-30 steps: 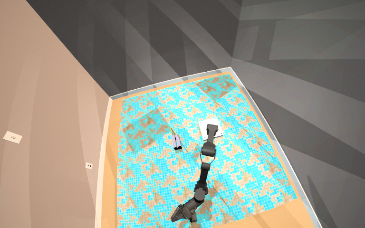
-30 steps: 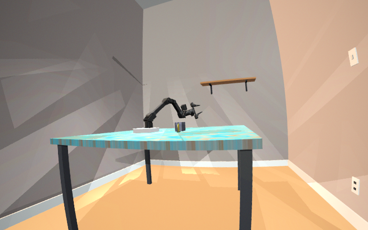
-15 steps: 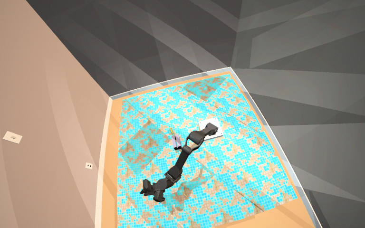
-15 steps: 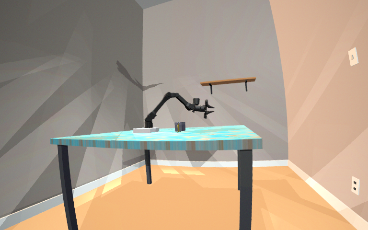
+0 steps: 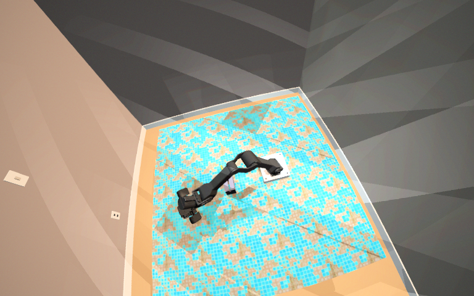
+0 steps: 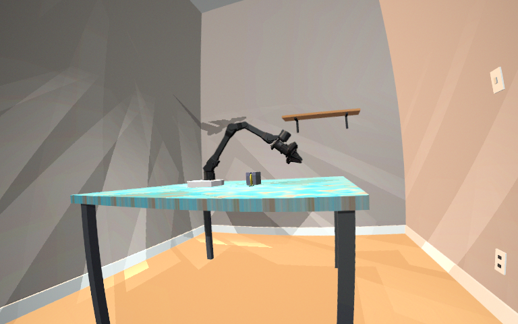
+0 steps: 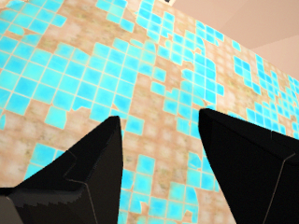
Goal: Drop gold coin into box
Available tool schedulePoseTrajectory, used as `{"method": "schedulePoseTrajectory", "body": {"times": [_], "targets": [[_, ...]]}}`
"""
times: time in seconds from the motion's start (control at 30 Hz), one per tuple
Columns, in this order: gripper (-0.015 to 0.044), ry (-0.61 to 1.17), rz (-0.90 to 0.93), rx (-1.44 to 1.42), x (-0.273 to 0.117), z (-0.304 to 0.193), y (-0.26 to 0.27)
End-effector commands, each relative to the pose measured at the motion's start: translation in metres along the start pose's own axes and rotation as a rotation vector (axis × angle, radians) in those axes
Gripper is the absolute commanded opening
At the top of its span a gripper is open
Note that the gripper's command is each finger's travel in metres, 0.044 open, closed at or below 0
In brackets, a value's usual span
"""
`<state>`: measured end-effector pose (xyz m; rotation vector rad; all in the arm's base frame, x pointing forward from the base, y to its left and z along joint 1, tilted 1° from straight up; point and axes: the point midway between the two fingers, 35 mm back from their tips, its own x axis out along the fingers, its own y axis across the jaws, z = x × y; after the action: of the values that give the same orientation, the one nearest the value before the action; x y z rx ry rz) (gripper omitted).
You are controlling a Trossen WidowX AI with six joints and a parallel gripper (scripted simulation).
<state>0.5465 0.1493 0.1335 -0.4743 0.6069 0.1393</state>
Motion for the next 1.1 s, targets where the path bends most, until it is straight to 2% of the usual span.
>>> {"method": "schedulePoseTrajectory", "body": {"times": [0.0,0.27,0.6,0.97,1.07], "targets": [[0.0161,0.205,-0.002,0.314,-0.011,-0.051,-0.052],[0.0161,0.540,-0.106,0.884,-0.062,-0.136,-0.120],[0.0161,0.938,-0.398,1.627,-0.168,-0.219,-0.159],[0.0161,0.965,-0.425,1.678,-0.177,-0.222,-0.157],[0.0161,0.965,-0.425,1.678,-0.166,-0.234,-0.150]]}}
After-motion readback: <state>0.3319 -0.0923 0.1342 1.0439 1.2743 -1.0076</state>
